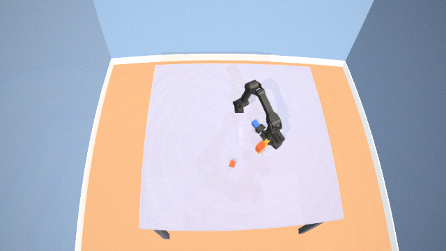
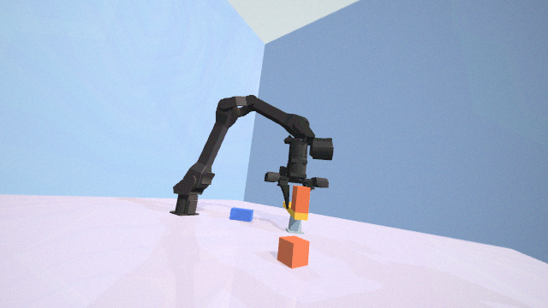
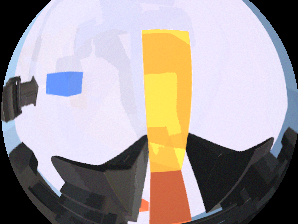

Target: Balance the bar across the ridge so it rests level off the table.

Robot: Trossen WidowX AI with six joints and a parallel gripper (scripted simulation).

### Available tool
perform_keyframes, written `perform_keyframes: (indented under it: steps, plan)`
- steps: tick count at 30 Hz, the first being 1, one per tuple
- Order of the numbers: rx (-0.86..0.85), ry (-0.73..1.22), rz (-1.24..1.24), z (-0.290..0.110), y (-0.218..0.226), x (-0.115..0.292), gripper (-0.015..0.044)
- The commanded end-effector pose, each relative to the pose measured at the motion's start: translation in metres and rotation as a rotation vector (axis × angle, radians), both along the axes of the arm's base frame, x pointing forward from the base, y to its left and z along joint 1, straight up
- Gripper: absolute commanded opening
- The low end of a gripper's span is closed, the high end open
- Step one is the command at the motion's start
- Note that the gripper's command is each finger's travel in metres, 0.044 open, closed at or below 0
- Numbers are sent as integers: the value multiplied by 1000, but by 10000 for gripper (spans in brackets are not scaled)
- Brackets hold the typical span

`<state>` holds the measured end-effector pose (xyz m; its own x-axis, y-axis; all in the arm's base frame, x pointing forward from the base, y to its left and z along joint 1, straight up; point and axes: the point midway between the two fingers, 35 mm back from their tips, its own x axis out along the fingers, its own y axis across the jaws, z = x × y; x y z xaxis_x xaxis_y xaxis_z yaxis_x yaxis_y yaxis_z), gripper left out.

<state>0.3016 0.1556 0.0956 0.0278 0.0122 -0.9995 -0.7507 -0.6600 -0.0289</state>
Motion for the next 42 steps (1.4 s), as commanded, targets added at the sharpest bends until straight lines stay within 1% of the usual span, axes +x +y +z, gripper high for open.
perform_keyframes:
  steps: [1, 42]
  plan:
    - [2, 1, 2, -2, 0, 0, 0]
    - [2, 1, 2, -6, 1, -1, 0]
